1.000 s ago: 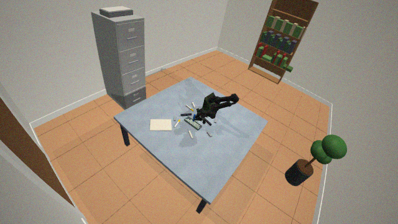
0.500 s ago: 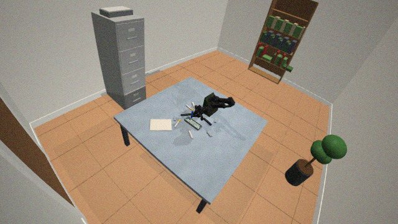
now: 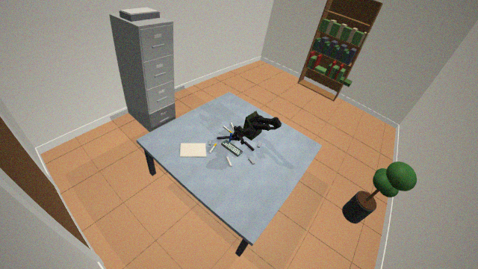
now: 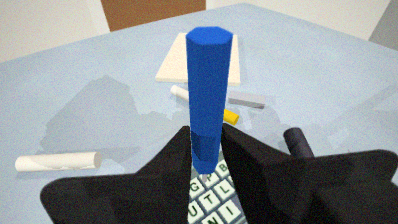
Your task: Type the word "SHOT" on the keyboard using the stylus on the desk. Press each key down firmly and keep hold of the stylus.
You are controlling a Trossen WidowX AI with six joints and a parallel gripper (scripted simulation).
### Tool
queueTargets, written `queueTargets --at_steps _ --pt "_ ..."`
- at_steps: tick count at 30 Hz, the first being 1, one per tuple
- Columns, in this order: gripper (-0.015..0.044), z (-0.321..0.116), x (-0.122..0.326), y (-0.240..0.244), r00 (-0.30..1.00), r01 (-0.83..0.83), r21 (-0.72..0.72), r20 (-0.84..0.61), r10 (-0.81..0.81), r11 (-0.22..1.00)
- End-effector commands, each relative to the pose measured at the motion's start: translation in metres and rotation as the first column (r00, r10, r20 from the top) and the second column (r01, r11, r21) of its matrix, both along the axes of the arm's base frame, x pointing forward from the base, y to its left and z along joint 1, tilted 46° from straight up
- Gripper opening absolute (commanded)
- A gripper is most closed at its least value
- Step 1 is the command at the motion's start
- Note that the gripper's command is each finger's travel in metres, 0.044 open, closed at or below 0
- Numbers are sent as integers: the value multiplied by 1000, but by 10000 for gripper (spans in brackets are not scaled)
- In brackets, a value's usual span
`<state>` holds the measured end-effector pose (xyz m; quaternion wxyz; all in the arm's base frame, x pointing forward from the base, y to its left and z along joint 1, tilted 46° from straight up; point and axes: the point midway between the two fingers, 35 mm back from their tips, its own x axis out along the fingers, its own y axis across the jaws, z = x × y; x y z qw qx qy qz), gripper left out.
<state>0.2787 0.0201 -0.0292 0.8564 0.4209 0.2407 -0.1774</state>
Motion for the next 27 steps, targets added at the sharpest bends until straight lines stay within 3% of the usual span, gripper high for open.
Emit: queueTargets --at_steps 1,10,13,27 --pt "0 -6 -2 3 1000 1 -3 -10 -1 1000" --pt "0 -15 -2 12 1000 1 -3 -9 -1 1000" --pt "79 -17 -1 14 1000 1 -3 -10 -1 1000" --pt "81 -18 -1 14 1000 1 -3 -11 -1 1000"
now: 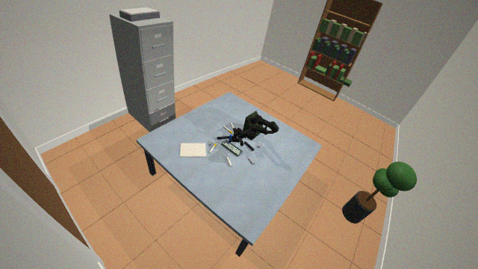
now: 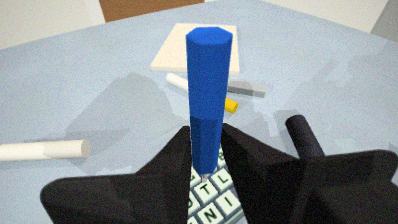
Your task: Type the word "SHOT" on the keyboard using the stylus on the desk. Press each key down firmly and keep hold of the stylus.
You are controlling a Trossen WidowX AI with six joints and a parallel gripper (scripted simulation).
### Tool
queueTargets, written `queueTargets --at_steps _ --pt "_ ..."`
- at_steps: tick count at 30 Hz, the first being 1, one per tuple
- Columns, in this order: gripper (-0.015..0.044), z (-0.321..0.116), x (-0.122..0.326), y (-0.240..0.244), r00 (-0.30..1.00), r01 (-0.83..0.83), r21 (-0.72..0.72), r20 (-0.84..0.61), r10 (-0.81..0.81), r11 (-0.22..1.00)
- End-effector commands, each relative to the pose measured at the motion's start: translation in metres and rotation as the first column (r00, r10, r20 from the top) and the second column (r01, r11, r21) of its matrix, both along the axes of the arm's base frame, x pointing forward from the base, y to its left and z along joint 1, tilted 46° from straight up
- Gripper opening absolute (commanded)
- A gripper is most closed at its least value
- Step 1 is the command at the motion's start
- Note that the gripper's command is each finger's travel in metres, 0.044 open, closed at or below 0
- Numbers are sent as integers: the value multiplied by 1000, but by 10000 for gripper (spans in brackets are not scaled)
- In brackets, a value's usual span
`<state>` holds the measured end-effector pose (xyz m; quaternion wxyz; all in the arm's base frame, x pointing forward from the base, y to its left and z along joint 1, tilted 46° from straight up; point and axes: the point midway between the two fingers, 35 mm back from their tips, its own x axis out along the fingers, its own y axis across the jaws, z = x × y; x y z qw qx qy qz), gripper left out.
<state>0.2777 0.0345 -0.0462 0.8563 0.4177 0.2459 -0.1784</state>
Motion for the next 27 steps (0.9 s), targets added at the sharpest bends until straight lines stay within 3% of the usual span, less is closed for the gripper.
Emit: queueTargets --at_steps 1,27 --pt "81 -1 0 0 1000 5 1 0 -5 1000" --pt "81 -3 -2 2 1000 5 1 0 -5 1000"
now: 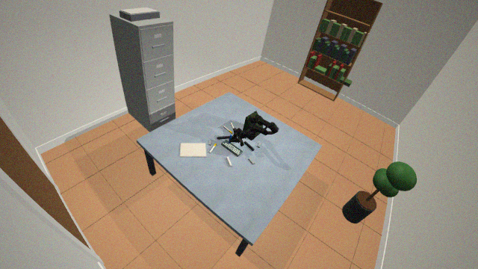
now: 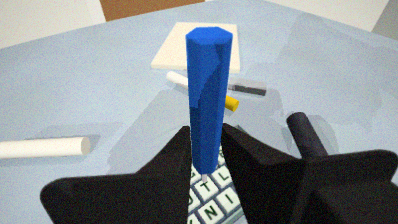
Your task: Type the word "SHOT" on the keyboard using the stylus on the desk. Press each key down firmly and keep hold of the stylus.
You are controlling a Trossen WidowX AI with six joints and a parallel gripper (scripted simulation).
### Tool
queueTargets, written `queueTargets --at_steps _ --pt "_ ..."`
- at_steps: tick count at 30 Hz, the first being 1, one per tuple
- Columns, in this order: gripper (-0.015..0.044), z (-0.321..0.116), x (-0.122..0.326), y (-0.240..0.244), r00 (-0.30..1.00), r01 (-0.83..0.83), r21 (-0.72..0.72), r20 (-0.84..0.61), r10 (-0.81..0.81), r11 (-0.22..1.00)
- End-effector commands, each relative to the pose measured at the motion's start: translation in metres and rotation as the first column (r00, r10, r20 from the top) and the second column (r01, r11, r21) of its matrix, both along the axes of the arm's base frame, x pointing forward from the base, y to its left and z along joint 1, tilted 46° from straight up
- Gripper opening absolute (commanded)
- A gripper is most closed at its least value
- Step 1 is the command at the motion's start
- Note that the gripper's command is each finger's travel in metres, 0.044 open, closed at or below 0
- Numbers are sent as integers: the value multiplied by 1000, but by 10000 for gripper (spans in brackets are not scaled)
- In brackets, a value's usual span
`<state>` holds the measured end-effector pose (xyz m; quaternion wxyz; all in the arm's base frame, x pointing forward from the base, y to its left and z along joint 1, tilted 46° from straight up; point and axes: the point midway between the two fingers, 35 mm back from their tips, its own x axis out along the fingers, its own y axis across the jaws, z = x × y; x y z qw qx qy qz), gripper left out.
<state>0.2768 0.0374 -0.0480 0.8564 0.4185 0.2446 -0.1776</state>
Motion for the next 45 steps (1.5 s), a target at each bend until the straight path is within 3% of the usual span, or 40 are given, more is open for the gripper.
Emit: queueTargets --at_steps 1,45 --pt "81 -1 -1 -1 1000 5 0 -3 -5 1000" --pt "81 -12 -1 11 1000 5 0 -4 -5 1000"
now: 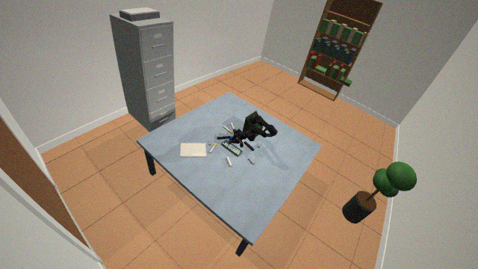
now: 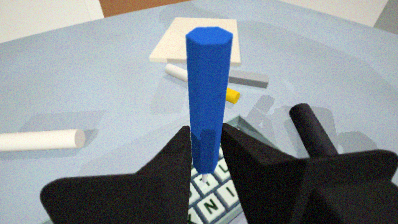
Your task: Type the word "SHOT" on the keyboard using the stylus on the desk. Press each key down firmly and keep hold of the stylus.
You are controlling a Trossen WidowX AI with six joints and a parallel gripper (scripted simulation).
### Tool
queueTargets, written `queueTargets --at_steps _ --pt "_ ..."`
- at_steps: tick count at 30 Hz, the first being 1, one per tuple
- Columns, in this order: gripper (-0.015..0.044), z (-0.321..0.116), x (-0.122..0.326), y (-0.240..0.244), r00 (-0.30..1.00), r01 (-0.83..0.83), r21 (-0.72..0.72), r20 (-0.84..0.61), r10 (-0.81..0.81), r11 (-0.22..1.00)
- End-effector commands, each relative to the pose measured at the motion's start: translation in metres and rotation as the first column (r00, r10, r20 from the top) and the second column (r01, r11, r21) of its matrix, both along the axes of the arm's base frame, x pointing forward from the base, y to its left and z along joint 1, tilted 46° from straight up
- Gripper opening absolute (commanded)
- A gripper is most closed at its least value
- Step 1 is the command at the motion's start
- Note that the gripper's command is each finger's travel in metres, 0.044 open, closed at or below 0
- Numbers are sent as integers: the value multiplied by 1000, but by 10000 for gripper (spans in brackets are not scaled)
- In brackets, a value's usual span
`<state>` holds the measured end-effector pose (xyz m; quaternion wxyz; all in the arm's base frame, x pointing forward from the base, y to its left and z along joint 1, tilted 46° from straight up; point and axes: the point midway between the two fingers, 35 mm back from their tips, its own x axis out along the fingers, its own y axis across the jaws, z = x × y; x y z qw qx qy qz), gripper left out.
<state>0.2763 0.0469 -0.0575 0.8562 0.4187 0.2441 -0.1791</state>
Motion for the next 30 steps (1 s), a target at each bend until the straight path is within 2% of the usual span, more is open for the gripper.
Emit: queueTargets --at_steps 1,30 --pt "81 -2 0 1 1000 2 1 -4 -2 1000" --pt "84 23 1 -26 1000 7 3 -1 -7 1000"
